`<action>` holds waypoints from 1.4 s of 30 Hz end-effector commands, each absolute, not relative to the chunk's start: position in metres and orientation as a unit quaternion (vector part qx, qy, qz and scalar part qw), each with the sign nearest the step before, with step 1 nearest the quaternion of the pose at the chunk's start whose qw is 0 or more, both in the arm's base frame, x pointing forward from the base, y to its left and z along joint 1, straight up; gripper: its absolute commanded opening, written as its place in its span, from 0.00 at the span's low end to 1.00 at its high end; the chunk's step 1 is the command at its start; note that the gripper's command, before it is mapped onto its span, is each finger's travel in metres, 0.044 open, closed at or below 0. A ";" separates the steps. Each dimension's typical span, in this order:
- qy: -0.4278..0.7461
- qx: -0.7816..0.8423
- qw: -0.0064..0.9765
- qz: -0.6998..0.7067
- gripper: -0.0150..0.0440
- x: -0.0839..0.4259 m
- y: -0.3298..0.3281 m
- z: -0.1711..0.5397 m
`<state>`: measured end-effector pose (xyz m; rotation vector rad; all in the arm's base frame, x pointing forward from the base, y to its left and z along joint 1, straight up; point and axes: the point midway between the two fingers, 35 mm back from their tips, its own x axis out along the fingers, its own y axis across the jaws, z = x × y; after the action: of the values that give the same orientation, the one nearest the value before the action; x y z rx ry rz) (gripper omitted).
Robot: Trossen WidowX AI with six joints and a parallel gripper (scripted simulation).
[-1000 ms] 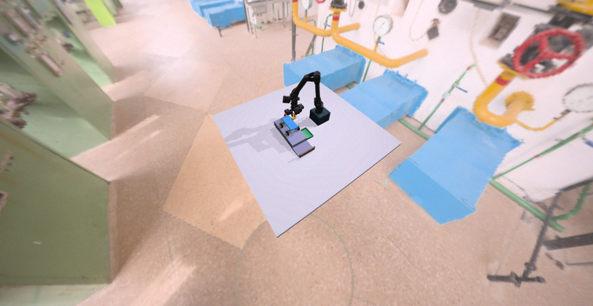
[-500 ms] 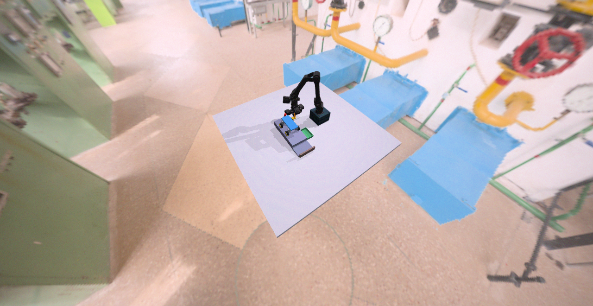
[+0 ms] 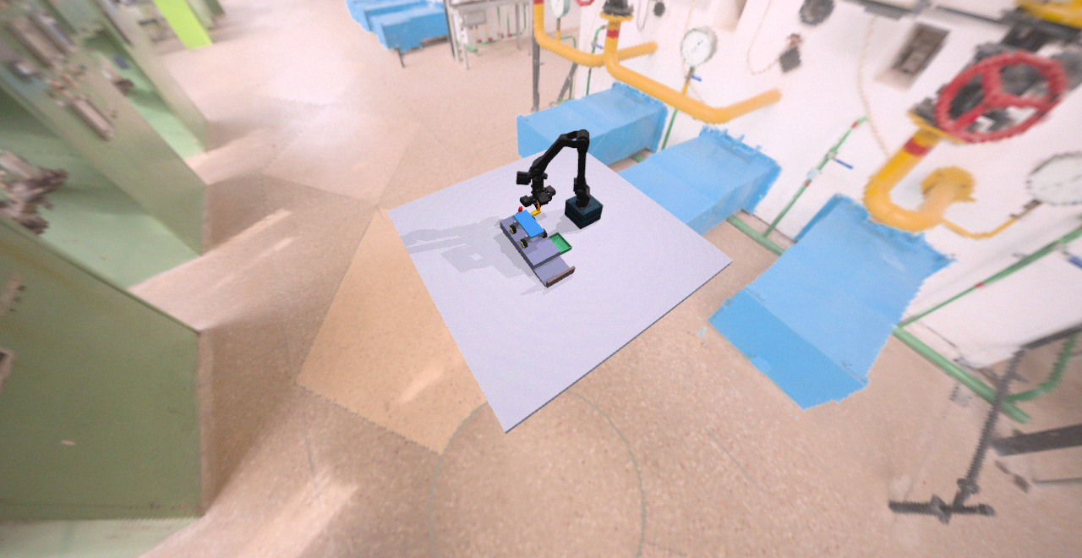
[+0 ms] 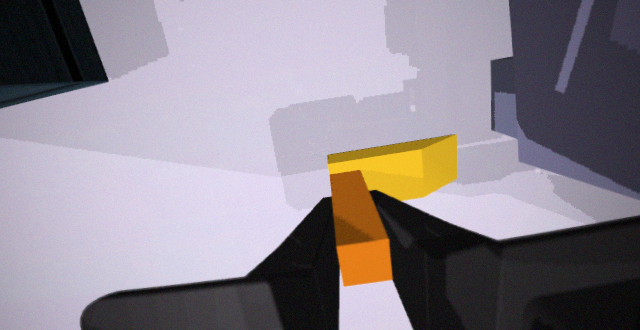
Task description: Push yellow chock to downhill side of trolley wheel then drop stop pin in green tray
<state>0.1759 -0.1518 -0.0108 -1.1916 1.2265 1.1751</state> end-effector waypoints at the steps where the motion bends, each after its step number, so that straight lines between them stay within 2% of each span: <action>1: 0.506 -0.500 0.509 0.486 0.25 0.176 -0.152 0.004; 42: 0.506 -0.500 0.509 0.486 0.25 0.178 -0.152 0.112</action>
<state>0.1767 -0.1526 0.1071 -1.1991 1.2239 1.1722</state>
